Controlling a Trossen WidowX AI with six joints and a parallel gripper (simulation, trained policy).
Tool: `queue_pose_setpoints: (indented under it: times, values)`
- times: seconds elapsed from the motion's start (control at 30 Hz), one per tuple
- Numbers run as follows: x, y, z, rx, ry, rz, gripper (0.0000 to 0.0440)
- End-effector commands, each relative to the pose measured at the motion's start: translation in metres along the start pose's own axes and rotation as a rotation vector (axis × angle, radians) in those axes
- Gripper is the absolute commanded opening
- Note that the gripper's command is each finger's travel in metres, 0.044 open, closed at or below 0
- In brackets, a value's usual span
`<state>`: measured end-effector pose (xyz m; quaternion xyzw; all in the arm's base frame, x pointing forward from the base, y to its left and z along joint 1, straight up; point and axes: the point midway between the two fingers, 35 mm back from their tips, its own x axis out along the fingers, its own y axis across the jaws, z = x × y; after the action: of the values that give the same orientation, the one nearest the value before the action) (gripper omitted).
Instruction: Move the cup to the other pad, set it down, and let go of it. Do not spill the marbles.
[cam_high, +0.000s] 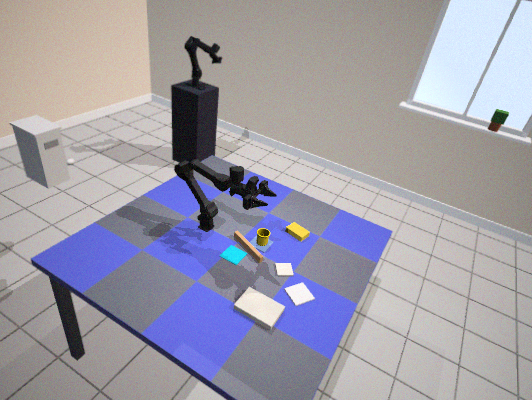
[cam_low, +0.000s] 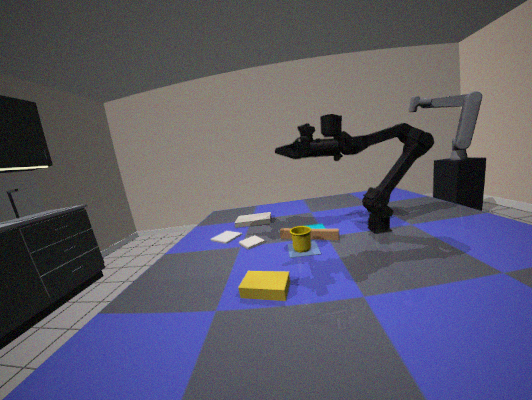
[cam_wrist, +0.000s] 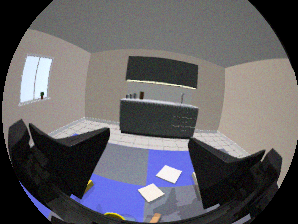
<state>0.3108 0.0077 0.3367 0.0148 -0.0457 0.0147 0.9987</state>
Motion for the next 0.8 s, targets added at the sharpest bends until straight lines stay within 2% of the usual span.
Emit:
queue_pose_setpoints:
  times: [0.0, 0.4, 0.5, 0.67, 0.77]
  values:
    - [0.000, 0.000, 0.001, 0.001, 0.000, 0.001, 0.0374]
    - [0.003, 0.003, 0.004, 0.040, 0.067, 0.000, 0.0069]
    - [0.005, 0.005, 0.003, 0.065, 0.097, 0.002, 0.0075]
    - [0.009, 0.009, 0.005, 0.116, 0.141, 0.010, 0.0146]
    - [0.012, 0.012, 0.006, 0.147, 0.168, 0.015, 0.0163]
